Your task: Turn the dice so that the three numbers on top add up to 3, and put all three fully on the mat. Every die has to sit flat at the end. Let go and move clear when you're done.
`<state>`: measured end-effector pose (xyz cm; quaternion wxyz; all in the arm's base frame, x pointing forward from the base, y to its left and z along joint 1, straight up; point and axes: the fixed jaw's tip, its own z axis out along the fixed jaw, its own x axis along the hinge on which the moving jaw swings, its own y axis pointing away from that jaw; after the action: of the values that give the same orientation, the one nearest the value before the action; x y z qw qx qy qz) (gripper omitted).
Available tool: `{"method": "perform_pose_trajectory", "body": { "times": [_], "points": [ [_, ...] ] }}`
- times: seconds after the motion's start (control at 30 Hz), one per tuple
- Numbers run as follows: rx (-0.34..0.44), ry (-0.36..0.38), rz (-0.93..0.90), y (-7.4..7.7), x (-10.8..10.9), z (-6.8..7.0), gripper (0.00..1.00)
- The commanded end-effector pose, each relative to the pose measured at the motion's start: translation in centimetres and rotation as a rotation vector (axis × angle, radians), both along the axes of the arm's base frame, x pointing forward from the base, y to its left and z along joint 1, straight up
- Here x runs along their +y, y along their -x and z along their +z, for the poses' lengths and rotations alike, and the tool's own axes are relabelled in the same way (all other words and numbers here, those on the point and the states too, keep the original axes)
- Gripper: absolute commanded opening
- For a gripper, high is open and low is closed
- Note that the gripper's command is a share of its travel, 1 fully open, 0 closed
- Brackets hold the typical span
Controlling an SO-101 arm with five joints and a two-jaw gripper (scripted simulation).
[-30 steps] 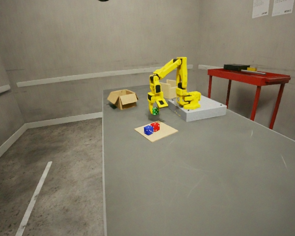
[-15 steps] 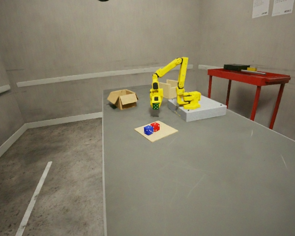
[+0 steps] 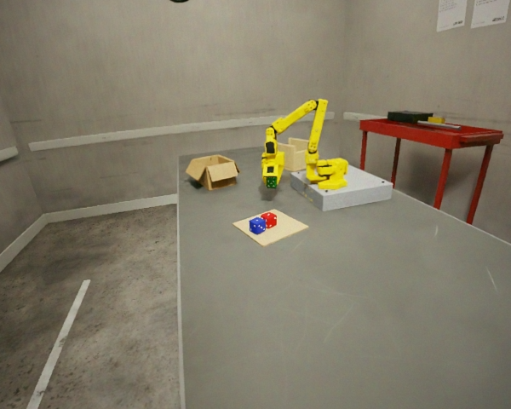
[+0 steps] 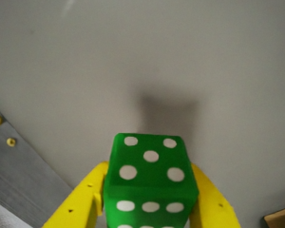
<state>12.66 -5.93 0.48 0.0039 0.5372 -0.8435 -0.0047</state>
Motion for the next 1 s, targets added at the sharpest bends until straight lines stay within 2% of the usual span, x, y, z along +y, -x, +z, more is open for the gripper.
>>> {"method": "perform_pose_trajectory", "body": {
  "times": [0.0,0.5,0.97],
  "points": [
    [-0.020,0.008,-0.007,0.06,-0.22,0.17,0.00],
    [-0.020,0.008,-0.007,0.06,-0.22,0.16,0.00],
    [-0.020,0.008,-0.007,0.06,-0.22,-0.43,0.00]
  ]
}}
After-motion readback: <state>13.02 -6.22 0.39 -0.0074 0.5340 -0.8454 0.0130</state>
